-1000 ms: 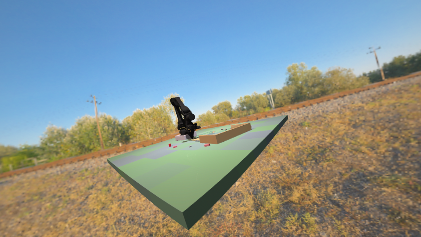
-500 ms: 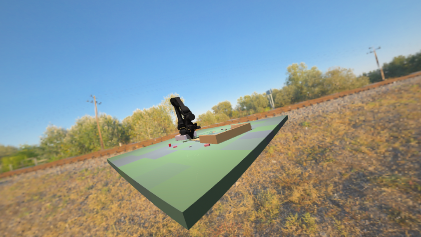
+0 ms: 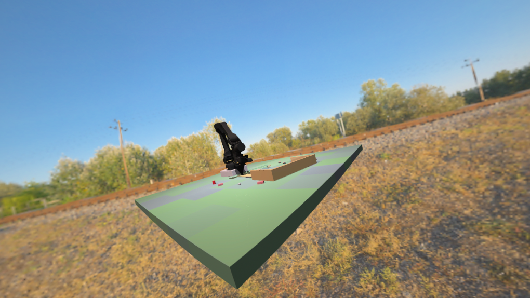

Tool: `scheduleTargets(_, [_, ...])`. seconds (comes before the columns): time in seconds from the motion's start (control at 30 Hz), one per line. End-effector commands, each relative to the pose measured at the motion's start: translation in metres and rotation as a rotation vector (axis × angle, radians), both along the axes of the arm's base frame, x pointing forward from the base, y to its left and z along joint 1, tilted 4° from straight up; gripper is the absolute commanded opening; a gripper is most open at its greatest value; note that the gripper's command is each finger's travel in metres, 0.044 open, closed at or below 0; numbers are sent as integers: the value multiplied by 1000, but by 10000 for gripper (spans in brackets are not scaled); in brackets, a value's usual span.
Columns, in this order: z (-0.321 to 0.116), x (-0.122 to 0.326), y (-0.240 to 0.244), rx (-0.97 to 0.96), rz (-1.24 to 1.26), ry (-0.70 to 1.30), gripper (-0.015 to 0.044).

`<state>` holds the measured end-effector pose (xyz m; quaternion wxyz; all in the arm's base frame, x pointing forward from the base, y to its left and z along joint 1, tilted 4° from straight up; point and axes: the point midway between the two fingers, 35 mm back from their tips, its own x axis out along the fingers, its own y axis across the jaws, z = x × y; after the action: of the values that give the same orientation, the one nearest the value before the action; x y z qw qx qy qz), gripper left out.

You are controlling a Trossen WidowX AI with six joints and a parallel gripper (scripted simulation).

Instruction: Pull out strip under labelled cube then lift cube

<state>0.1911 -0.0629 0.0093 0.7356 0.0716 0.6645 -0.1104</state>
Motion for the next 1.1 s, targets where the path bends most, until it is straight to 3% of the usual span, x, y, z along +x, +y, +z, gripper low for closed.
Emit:
scheduleTargets(0.0, [19,1,0,4,2,10,0])
scheduleTargets(0.23, [40,-1,2,10,3,24,0])
scheduleTargets(0.8, [48,58,-11,12,-35,17,440])
scheduleTargets(1.07, [53,85,-16,12,-35,15,440])
